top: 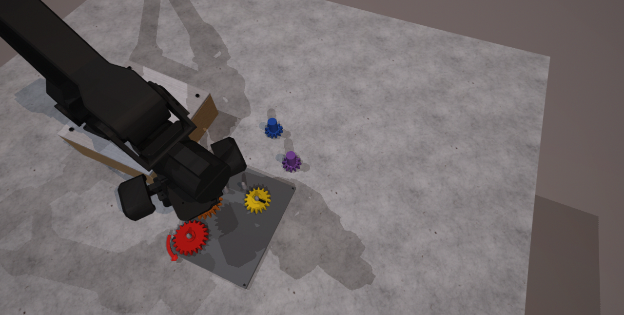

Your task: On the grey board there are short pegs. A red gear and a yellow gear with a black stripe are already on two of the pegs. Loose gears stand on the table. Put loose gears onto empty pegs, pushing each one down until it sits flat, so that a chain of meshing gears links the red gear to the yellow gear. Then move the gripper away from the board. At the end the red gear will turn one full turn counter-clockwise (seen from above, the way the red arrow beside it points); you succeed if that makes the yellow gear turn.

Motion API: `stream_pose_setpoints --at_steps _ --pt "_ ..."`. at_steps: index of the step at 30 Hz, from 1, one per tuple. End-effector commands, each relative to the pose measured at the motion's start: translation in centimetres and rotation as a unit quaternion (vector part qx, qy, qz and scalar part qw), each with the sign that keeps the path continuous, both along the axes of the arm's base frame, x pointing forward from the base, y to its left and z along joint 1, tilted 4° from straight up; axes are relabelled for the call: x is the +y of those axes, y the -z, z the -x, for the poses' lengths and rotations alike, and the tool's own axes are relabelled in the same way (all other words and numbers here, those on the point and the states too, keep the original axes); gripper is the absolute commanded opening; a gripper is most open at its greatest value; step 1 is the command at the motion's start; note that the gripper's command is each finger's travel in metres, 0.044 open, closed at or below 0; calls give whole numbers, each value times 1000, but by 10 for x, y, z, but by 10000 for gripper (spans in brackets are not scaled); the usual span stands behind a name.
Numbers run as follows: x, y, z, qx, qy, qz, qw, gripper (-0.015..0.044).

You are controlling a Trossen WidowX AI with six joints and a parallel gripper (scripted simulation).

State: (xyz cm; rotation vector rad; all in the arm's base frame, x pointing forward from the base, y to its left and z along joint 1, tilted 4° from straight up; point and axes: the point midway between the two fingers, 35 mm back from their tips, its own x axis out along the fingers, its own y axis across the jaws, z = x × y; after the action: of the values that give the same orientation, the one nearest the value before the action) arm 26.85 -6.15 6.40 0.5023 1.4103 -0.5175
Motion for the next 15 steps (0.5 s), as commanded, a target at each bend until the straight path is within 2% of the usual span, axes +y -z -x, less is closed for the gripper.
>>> stream_pose_setpoints --at_steps 1,15 --pt "1 0 0 -1 -2 -3 1000 0" --pt "1 13 -1 1 -59 2 998 0"
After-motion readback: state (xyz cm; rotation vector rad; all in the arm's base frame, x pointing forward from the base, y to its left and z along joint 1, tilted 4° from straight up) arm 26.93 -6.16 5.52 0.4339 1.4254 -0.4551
